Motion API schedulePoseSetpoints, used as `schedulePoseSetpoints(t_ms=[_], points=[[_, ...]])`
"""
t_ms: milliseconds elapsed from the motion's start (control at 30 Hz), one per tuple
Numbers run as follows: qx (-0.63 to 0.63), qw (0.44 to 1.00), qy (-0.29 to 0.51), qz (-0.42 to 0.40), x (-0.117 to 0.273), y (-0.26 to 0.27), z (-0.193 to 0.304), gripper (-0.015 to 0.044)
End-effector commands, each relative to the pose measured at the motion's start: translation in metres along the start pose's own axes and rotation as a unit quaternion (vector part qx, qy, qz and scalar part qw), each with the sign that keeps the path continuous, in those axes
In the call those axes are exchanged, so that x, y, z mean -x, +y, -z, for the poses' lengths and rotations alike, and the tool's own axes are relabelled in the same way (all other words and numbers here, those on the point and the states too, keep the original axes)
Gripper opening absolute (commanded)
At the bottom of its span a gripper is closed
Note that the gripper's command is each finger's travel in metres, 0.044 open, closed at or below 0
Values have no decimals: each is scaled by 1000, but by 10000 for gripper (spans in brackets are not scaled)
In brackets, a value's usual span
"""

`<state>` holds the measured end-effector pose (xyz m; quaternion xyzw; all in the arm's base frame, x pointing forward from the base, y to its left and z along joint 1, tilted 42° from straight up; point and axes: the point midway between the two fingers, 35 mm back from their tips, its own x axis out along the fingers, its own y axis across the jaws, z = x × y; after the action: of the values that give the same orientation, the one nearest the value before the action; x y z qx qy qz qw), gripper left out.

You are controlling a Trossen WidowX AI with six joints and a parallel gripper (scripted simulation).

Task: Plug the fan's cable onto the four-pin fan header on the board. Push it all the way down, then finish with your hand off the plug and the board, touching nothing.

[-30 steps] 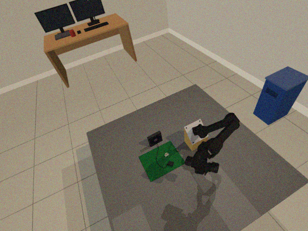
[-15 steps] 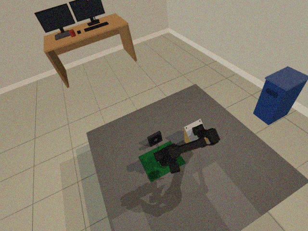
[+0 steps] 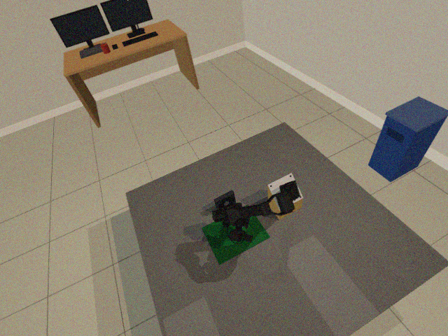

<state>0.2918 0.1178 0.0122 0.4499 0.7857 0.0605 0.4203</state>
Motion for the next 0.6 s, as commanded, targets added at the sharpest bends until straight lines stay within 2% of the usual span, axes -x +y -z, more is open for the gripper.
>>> schedulePoseSetpoints(t_ms=[0,567], points=[[-9,1000,9,4,-25,-4,-4,210],[-9,1000,9,4,-46,-4,-9,210]])
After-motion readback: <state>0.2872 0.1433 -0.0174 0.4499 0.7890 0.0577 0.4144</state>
